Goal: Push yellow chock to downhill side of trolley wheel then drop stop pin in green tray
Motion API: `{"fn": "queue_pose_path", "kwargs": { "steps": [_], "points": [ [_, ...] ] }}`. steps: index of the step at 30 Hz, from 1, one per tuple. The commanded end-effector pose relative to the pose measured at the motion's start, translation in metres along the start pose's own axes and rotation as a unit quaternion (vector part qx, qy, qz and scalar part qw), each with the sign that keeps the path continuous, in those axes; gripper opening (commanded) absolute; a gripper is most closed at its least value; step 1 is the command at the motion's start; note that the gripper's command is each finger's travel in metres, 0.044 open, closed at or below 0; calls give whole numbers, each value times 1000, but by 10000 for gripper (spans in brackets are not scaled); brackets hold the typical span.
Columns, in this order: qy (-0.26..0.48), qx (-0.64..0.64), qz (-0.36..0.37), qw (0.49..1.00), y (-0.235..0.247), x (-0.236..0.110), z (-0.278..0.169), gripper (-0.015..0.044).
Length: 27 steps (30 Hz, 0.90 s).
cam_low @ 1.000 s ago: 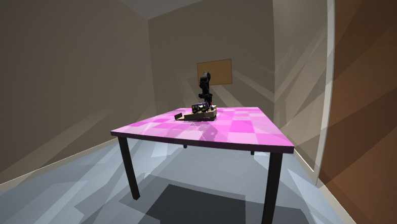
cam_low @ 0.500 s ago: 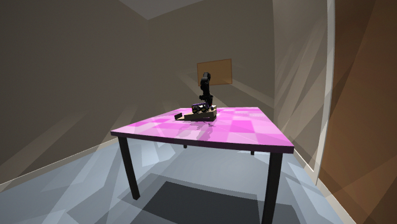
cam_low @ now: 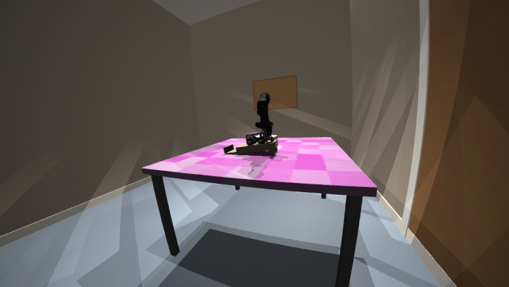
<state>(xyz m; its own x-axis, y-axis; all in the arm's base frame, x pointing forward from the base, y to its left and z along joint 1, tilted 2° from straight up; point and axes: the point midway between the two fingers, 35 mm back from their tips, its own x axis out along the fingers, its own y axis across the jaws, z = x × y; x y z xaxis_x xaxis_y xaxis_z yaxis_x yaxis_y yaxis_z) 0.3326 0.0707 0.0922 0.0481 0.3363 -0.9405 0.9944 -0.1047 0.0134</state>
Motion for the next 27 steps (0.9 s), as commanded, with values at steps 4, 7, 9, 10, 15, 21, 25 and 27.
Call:
{"fn": "queue_pose_path", "kwargs": {
  "steps": [4,7,9,10,15,21,25,27],
  "points": [
    [1,2,0,1000,0,-6,-1,0],
    [1,2,0,1000,-1,-8,-1,0],
    [1,2,0,1000,-1,-9,-1,0],
    [1,2,0,1000,-1,-9,-1,0],
    [1,2,0,1000,-2,-12,-1,0],
    [1,2,0,1000,-2,-15,-1,0],
    [1,2,0,1000,-2,-18,-1,0],
    [1,2,0,1000,-2,-19,-2,0]
  ]
}}
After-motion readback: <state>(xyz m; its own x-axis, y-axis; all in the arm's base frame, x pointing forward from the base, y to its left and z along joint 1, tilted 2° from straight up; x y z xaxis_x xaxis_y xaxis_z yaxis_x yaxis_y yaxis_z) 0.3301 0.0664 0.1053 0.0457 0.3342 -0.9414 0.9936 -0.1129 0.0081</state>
